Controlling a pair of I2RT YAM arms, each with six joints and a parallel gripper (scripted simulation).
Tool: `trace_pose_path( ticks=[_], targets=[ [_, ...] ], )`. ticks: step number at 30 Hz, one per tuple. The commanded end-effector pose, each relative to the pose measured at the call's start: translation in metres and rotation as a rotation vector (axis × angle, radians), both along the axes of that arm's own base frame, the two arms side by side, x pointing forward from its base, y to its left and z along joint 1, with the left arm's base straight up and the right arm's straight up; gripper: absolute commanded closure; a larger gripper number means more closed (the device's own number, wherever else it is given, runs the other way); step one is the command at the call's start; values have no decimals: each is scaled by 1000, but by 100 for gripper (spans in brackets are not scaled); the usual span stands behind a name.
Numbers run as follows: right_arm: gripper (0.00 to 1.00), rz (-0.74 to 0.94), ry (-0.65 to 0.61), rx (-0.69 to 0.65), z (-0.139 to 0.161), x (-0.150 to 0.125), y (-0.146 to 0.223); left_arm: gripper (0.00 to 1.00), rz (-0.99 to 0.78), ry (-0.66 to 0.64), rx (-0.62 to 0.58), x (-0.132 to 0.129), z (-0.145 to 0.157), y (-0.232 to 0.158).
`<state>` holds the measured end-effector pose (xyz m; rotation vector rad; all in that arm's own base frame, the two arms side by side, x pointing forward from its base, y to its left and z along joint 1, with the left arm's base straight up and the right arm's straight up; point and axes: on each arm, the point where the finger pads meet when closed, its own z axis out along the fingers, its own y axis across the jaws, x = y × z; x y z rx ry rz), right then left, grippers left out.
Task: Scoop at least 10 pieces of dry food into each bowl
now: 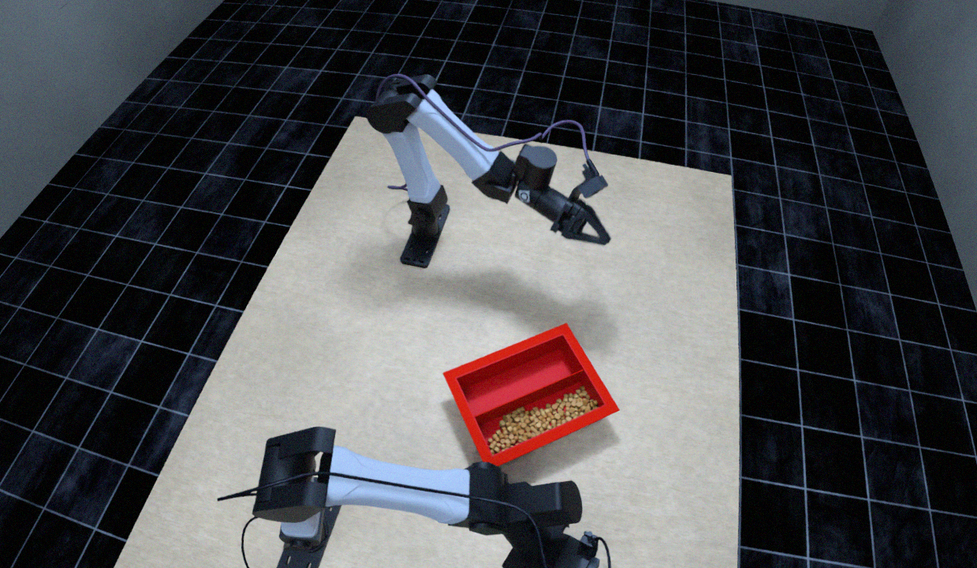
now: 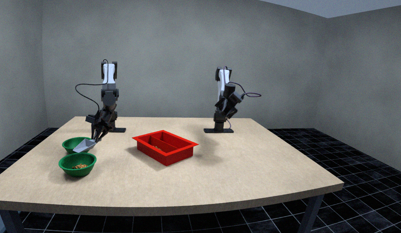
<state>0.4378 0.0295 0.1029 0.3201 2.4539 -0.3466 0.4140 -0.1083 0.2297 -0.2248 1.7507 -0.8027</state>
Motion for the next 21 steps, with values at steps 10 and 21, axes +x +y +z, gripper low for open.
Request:
trace_pose_path(
  ticks=[10,21],
  targets=[
    [100,0,-70,3,22,6,1,73,177,-157,312,4,90,53],
    [100,0,-70,3,22,6,1,73,302,-229,543,-18,150,92]
  ],
)
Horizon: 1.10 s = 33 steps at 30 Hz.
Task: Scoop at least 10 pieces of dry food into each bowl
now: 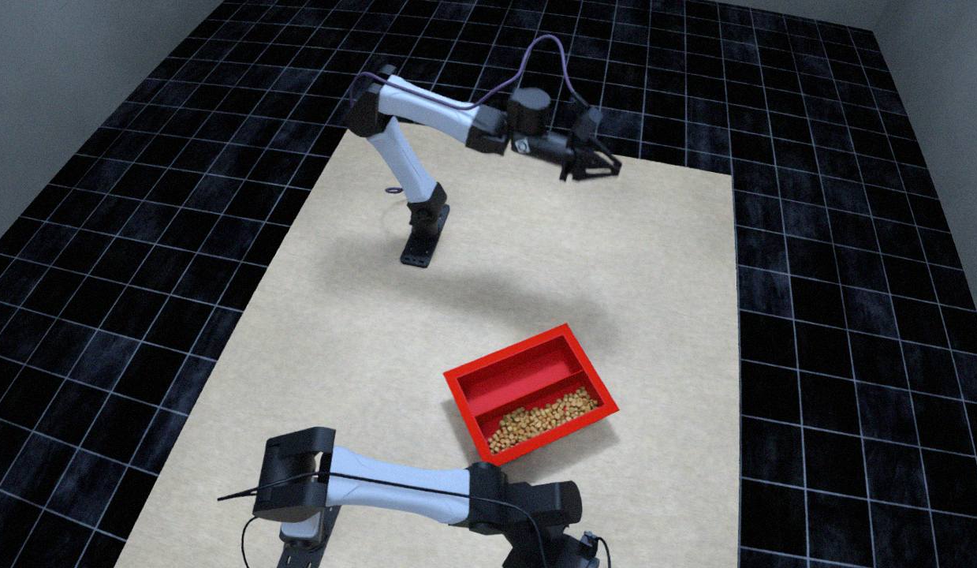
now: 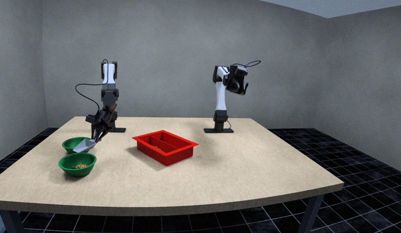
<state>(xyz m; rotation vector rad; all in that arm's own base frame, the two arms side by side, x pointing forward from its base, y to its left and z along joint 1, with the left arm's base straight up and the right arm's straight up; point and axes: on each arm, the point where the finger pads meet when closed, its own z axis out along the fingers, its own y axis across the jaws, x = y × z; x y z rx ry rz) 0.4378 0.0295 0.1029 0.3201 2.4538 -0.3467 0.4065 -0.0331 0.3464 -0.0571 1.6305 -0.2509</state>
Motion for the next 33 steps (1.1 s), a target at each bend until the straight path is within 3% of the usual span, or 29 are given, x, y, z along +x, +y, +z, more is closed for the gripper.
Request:
trace_pose_path(
  ticks=[1,5,9,12,15,18,20,25,33],
  targets=[
    [100,0,-70,3,22,6,1,73,79,-40,128,-13,39,20],
    [100,0,-70,3,22,6,1,73,131,-51,218,-26,59,34],
    [100,0,-70,3,22,6,1,73,139,-9,245,-21,50,38],
    [100,0,-70,3,22,6,1,73,130,-18,230,-21,52,35],
    [100,0,-70,3,22,6,1,73,132,-142,183,-36,91,33],
    [100,0,-70,3,22,6,1,73,124,-141,181,-34,90,31],
    [100,36,-12,10,12,-8,5,73,121,-115,183,-28,80,31],
    [100,81,0,28,16,-17,9,73,121,-104,184,-27,77,31],
    [100,268,102,86,7,-78,21,73,121,-107,184,-28,79,31]
  ],
)
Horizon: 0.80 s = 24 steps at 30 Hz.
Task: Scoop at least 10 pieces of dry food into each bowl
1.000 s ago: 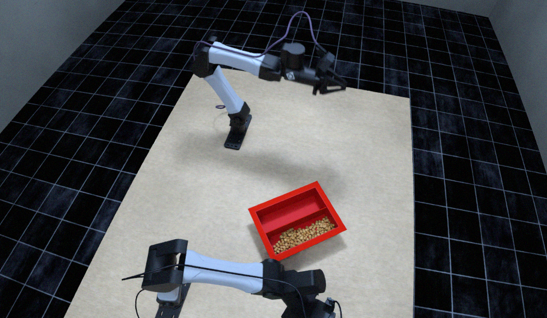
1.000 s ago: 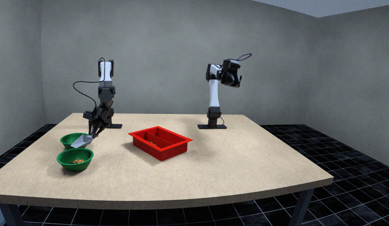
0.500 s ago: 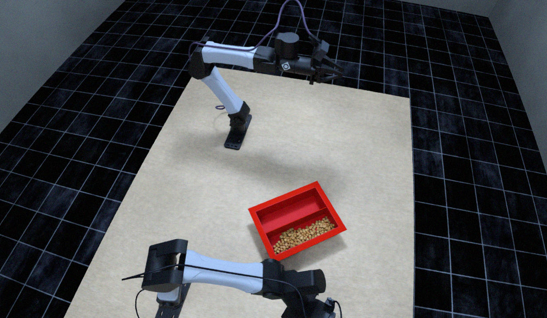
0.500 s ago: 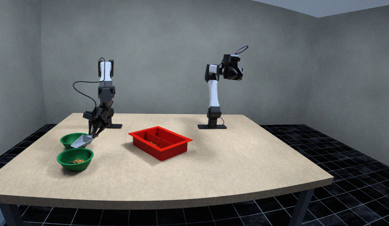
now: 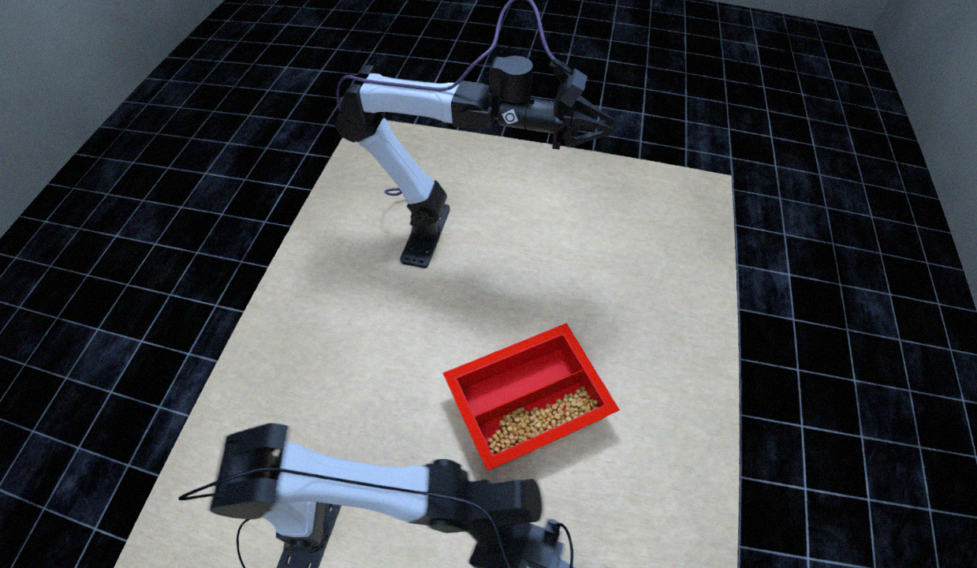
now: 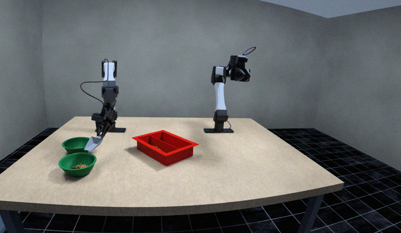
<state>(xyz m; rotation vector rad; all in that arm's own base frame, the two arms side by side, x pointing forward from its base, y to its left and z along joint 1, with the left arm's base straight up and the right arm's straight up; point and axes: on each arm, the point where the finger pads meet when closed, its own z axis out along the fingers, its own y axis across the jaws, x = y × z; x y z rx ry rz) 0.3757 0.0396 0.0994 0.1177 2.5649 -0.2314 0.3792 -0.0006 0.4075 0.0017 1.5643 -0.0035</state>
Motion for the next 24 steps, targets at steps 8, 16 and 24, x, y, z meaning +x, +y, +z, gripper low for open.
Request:
trace_pose_path(
  ticks=[8,16,24],
  targets=[
    [100,222,51,82,5,-60,20,73,-2,-33,-6,0,18,-2],
    [100,378,95,141,-10,-116,29,73,-2,-34,-6,0,18,-2],
    [100,423,44,163,-7,-127,31,73,-2,-34,-6,0,18,-2]
  ],
)
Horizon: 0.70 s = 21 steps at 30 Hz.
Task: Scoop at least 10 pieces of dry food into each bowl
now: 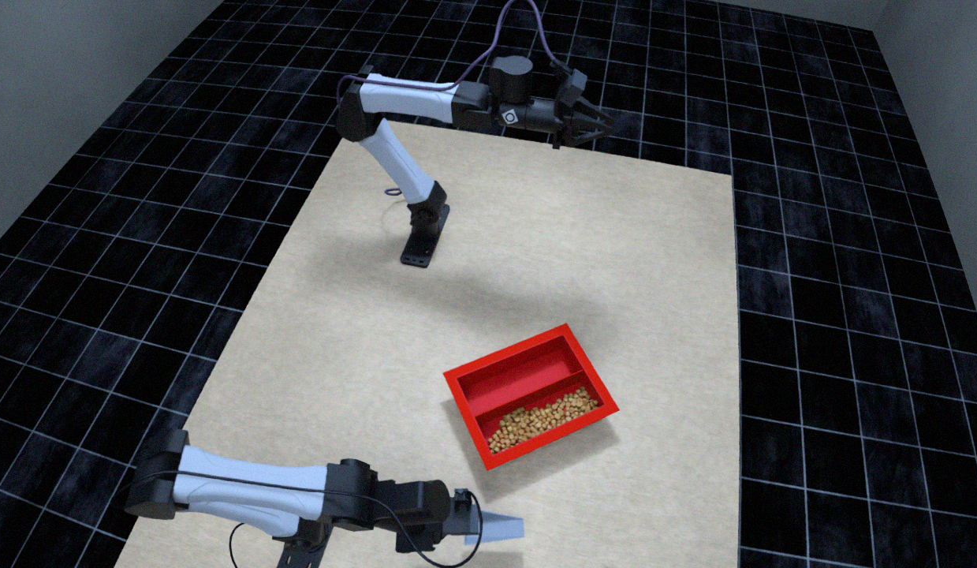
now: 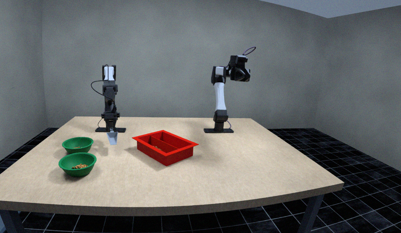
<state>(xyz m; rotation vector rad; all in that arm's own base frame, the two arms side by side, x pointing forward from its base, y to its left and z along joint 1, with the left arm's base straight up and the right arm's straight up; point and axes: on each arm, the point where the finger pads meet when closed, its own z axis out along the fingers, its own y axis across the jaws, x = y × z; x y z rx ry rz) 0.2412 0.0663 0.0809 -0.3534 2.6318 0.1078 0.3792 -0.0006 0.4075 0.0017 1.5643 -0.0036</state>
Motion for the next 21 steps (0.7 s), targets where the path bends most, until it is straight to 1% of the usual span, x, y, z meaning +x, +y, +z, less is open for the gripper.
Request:
trace_pose_path(
  ticks=[1,2,3,4,6,9,10,12,13,15,18,19,21],
  targets=[
    [100,20,-50,24,11,8,4,73,-2,-34,-6,0,18,-2],
    [100,3,-66,21,17,14,3,73,-2,-34,-6,0,18,-2],
    [100,-14,-55,10,15,13,0,73,-2,-34,-6,0,18,-2],
    [100,-23,-14,-2,8,6,-3,73,-2,-34,-6,0,18,-2],
    [100,-18,-43,6,14,9,-1,73,-2,-34,-6,0,18,-2],
    [100,-18,-43,6,12,11,0,73,-2,-34,-6,0,18,-2],
    [100,-16,-11,3,2,6,-1,73,-2,-34,-6,0,18,-2],
    [100,-16,-31,8,6,6,-1,73,-2,-34,-6,0,18,-2],
    [100,-11,-11,9,-1,1,-1,73,-2,-34,-6,0,18,-2],
    [100,-11,-36,15,11,9,1,73,-2,-34,-6,0,18,-2],
    [100,-11,-42,17,12,10,1,73,-2,-34,-6,0,18,-2],
    [100,-12,-7,7,-4,3,-1,73,-2,-34,-6,0,18,-2],
    [100,-10,-6,10,-6,4,0,73,-2,-34,-6,0,18,-2]
  ],
)
